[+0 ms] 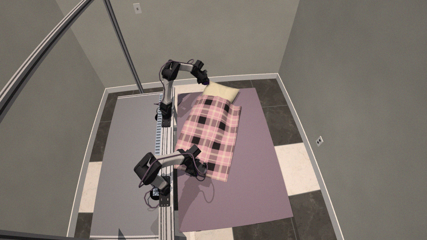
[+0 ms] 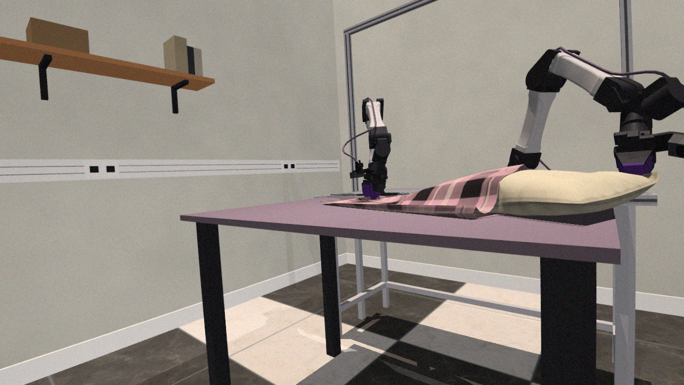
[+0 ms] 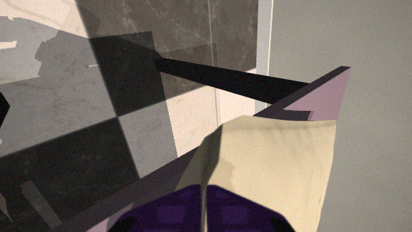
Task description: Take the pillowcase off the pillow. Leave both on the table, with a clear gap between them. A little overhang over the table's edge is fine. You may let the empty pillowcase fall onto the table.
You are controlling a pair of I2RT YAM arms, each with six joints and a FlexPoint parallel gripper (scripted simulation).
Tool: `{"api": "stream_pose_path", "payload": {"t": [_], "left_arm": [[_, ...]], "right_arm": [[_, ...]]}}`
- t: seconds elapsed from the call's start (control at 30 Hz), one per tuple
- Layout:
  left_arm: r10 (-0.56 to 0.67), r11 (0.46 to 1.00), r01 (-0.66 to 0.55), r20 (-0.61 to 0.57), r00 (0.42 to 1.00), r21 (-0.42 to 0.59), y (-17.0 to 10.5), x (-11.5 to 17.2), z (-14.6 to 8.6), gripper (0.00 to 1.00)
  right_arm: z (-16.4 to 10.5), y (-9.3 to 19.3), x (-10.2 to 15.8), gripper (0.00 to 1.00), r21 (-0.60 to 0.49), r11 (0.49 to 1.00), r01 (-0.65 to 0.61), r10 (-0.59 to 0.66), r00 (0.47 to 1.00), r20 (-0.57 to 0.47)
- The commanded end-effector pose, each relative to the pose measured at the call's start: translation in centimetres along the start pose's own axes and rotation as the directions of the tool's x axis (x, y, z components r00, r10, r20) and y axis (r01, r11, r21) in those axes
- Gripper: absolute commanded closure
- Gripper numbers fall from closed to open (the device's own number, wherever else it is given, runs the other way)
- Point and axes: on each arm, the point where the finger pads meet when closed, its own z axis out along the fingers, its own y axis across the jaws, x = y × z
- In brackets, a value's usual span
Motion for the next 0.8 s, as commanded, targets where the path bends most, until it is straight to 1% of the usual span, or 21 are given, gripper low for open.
{"api": "stream_pose_path", "payload": {"t": [0.0, 0.03, 0.07, 0.2, 0.23, 0.3, 0.33, 0.4, 0.43, 0.5, 0.53, 0.6, 0.63, 0.77], "left_arm": [[-0.003, 1.0, 0.003, -0.018, 1.0, 0.003, -0.11, 1.13, -0.6, 1.0], [-0.003, 1.0, 0.003, -0.018, 1.0, 0.003, -0.11, 1.13, -0.6, 1.0], [-0.003, 1.0, 0.003, -0.018, 1.0, 0.003, -0.11, 1.13, -0.6, 1.0], [-0.003, 1.0, 0.003, -0.018, 1.0, 0.003, -0.11, 1.13, -0.6, 1.0], [-0.003, 1.0, 0.003, -0.018, 1.0, 0.003, -0.11, 1.13, -0.6, 1.0], [-0.003, 1.0, 0.003, -0.018, 1.0, 0.003, -0.11, 1.13, -0.6, 1.0], [-0.003, 1.0, 0.003, -0.018, 1.0, 0.003, -0.11, 1.13, -0.6, 1.0], [-0.003, 1.0, 0.003, -0.018, 1.0, 0.003, -0.11, 1.13, -0.6, 1.0], [-0.003, 1.0, 0.003, -0.018, 1.0, 0.003, -0.11, 1.13, -0.6, 1.0], [-0.003, 1.0, 0.003, -0.018, 1.0, 0.003, -0.11, 1.13, -0.6, 1.0], [-0.003, 1.0, 0.003, -0.018, 1.0, 0.003, -0.11, 1.13, -0.6, 1.0], [-0.003, 1.0, 0.003, -0.018, 1.0, 0.003, -0.11, 1.13, -0.6, 1.0], [-0.003, 1.0, 0.003, -0.018, 1.0, 0.003, -0.11, 1.13, -0.6, 1.0], [-0.003, 1.0, 0.003, -0.018, 1.0, 0.003, -0.11, 1.13, -0.6, 1.0]], "right_arm": [[1.03, -1.74, 1.81, 0.65, 0.059, 0.998, 0.021, -0.017, 0.998, -0.066], [1.03, -1.74, 1.81, 0.65, 0.059, 0.998, 0.021, -0.017, 0.998, -0.066], [1.03, -1.74, 1.81, 0.69, 0.059, 0.998, 0.021, -0.017, 0.998, -0.066], [1.03, -1.74, 1.81, 0.69, 0.059, 0.998, 0.022, -0.018, 0.998, -0.066], [1.04, -1.74, 1.81, 0.73, 0.059, 0.998, 0.022, -0.018, 0.998, -0.066], [1.04, -1.74, 1.81, 0.73, 0.059, 0.998, 0.022, -0.018, 0.998, -0.066], [1.04, -1.74, 1.81, 0.77, 0.059, 0.998, 0.022, -0.018, 0.998, -0.066], [1.04, -1.74, 1.81, 0.77, 0.06, 0.998, 0.022, -0.018, 0.998, -0.066], [1.04, -1.74, 1.81, 0.81, 0.06, 0.998, 0.022, -0.018, 0.998, -0.066], [1.04, -1.74, 1.81, 0.81, 0.06, 0.998, 0.022, -0.018, 0.998, -0.066], [1.04, -1.74, 1.81, 0.86, 0.06, 0.998, 0.022, -0.018, 0.998, -0.066], [1.04, -1.74, 1.81, 0.86, 0.06, 0.998, 0.022, -0.018, 0.998, -0.066], [1.04, -1.74, 1.81, 0.9, 0.06, 0.998, 0.022, -0.018, 0.998, -0.066], [1.04, -1.74, 1.81, 0.9, 0.06, 0.998, 0.022, -0.018, 0.998, -0.066]]}}
